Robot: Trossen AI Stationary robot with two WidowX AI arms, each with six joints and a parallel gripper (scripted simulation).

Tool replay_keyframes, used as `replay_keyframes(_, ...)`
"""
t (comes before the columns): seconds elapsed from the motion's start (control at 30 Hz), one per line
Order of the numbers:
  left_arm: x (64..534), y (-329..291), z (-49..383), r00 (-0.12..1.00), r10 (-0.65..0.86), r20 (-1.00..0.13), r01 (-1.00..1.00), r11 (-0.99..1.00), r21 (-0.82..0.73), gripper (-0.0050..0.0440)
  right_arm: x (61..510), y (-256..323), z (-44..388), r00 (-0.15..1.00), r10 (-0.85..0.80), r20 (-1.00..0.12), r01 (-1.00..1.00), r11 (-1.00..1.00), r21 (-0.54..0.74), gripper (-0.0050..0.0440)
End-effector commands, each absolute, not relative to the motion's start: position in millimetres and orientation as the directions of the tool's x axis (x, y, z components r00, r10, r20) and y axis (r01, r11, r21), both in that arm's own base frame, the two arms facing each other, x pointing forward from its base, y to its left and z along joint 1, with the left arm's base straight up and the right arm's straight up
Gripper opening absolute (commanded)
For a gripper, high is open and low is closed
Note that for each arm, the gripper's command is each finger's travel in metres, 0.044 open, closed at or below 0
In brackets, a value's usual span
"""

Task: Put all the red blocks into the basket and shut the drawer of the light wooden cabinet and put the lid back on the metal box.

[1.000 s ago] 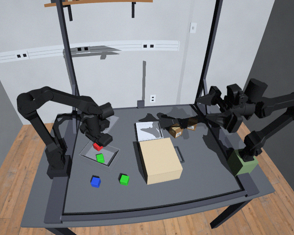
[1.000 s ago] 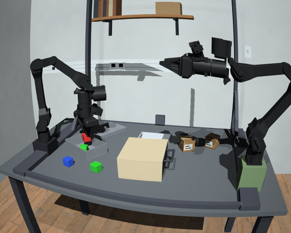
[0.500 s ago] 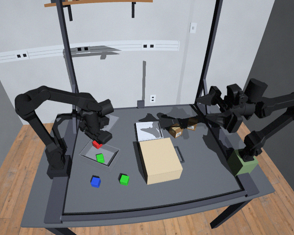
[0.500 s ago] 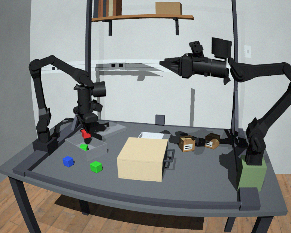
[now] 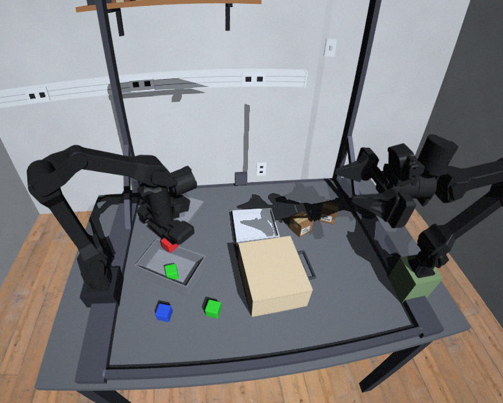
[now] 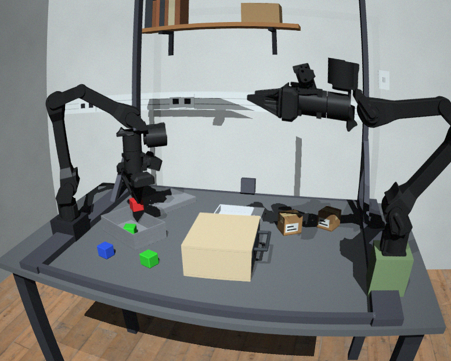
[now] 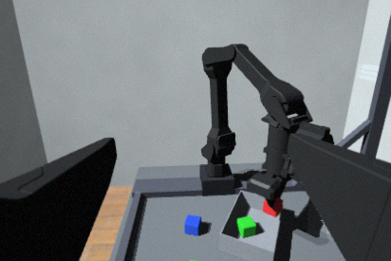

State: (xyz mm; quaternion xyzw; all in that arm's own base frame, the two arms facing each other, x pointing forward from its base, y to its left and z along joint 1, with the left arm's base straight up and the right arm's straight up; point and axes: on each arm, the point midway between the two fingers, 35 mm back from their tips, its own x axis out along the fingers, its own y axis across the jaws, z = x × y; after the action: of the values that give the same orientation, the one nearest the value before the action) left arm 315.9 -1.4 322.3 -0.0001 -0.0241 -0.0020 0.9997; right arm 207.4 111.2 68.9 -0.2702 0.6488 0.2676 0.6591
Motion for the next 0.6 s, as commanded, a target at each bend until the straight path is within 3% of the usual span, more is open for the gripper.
replay_keyframes(0.0, 313.8, -1.4, 330.1, 0.998, -0.003, 0.070, 0.003, 1.000, -0.003, 0.0400, 226.0, 117.4, 78.9, 0.064, 0.017, -0.998, -0.674, 0.738, -0.031, -0.0050)
replay_keyframes(0.3, 313.8, -1.4, 330.1, 0.998, -0.003, 0.070, 0.003, 1.000, -0.003, 0.0400, 272.2, 135.0, 88.3, 0.130, 0.018, -0.991, -0.556, 0.829, -0.058, -0.0050)
replay_keyframes(0.4, 313.8, -1.4, 330.1, 0.998, -0.003, 0.070, 0.003, 1.000, -0.003, 0.0400, 267.0, 133.7, 85.3, 0.117, 0.010, -0.993, -0.559, 0.827, -0.057, -0.0050)
replay_keyframes(0.57, 313.8, -1.4, 330.1, 0.998, -0.003, 0.070, 0.003, 1.000, -0.003, 0.0400, 306.6, 147.6, 91.0, 0.175, 0.015, -0.985, -0.458, 0.886, -0.068, -0.0050)
